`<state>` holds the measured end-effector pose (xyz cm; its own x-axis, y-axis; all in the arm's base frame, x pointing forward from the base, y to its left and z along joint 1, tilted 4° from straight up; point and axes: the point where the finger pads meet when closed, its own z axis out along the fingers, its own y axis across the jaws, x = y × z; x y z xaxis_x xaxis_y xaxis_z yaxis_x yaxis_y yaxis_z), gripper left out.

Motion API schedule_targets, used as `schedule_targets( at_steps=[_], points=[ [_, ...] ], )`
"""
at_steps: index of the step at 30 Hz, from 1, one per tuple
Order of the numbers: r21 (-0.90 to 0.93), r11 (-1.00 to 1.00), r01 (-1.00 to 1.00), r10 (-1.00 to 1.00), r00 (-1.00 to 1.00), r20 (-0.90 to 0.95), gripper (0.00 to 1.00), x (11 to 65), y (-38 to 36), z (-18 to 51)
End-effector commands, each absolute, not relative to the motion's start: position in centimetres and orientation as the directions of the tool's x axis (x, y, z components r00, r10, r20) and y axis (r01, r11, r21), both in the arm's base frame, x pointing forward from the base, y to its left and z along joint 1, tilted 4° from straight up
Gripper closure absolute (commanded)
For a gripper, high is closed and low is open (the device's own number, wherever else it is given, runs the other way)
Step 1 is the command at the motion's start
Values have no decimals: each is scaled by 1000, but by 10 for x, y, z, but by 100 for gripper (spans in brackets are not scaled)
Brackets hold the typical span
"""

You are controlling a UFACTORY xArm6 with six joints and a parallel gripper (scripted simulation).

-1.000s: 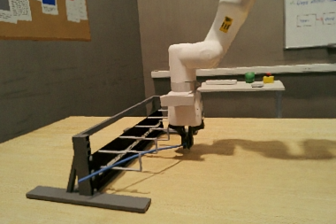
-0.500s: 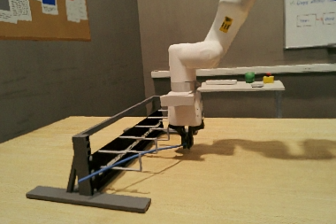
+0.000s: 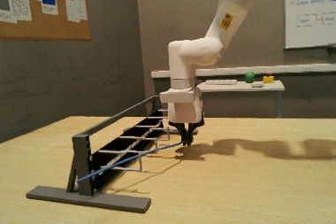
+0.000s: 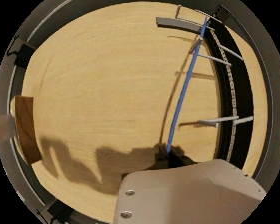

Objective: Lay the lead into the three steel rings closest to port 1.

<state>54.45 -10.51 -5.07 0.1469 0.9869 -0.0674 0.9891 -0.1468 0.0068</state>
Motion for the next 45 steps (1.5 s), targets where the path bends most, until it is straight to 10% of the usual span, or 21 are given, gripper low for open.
schedule_targets(
  at_steps=[1, 45],
  points=[
    [12, -147, 989, 987, 147, -67, 100, 546, -105, -43],
    [12, -147, 989, 987, 147, -67, 100, 546, -99, 38]
  ],
)
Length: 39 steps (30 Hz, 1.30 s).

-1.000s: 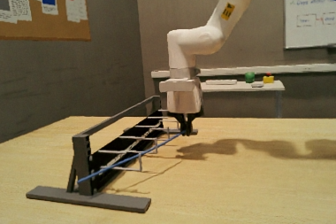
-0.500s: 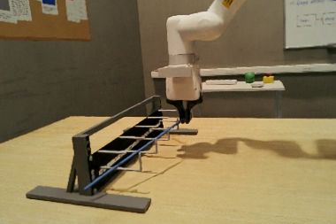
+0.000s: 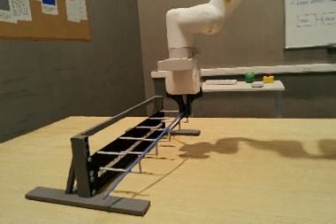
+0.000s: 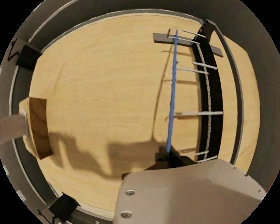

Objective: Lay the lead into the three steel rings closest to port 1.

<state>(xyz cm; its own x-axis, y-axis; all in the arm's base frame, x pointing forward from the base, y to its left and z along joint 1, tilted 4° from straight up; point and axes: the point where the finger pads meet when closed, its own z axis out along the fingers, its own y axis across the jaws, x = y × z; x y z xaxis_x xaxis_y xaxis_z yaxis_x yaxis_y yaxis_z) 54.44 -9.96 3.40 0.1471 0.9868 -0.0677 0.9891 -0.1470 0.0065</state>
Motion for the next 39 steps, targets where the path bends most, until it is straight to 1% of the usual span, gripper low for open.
schedule_targets(
  at_steps=[1, 6, 10, 12, 39],
  points=[
    [12, -147, 989, 987, 147, -67, 100, 546, -99, 38],
    [11, -145, 989, 987, 145, -68, 100, 551, -100, 38],
    [11, -127, 992, 989, 128, -68, 100, 590, -102, 38],
    [10, -122, 992, 990, 123, -68, 100, 600, -103, 38],
    [11, -142, 990, 988, 142, -68, 100, 596, -93, 37]
  ],
)
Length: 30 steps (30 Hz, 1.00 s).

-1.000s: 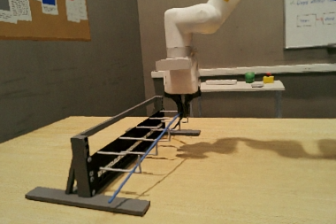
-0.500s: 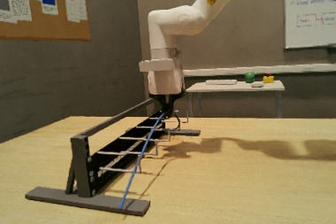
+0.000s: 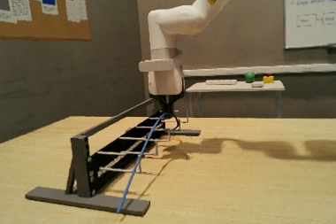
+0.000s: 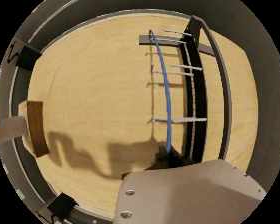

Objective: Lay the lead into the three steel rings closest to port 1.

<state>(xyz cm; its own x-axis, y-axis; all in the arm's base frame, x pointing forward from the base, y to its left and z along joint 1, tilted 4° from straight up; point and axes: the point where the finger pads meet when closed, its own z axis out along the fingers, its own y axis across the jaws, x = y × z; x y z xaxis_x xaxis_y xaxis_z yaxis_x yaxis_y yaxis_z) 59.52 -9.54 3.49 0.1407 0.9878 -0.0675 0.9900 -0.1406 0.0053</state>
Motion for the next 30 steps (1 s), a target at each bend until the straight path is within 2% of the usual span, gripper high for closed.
schedule_targets(
  at_steps=[1, 30],
  points=[
    [11, -142, 990, 988, 142, -68, 100, 596, -93, 37],
    [11, -142, 990, 988, 142, -68, 100, 596, -93, 34]
  ],
)
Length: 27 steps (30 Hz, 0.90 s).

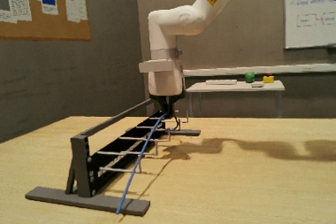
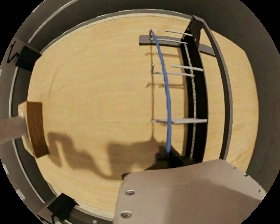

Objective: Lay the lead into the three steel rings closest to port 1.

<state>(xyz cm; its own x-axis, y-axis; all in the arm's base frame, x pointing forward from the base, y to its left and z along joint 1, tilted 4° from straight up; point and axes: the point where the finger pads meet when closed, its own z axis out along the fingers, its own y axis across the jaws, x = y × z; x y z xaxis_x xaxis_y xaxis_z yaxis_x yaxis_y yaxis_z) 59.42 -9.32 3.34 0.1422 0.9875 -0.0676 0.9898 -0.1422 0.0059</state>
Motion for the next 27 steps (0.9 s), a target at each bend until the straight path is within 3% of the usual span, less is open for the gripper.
schedule_targets(
  at_steps=[1, 27],
  points=[
    [11, -142, 990, 988, 142, -68, 100, 596, -93, 34],
    [11, -142, 990, 988, 142, -68, 100, 596, -95, 14]
  ],
)
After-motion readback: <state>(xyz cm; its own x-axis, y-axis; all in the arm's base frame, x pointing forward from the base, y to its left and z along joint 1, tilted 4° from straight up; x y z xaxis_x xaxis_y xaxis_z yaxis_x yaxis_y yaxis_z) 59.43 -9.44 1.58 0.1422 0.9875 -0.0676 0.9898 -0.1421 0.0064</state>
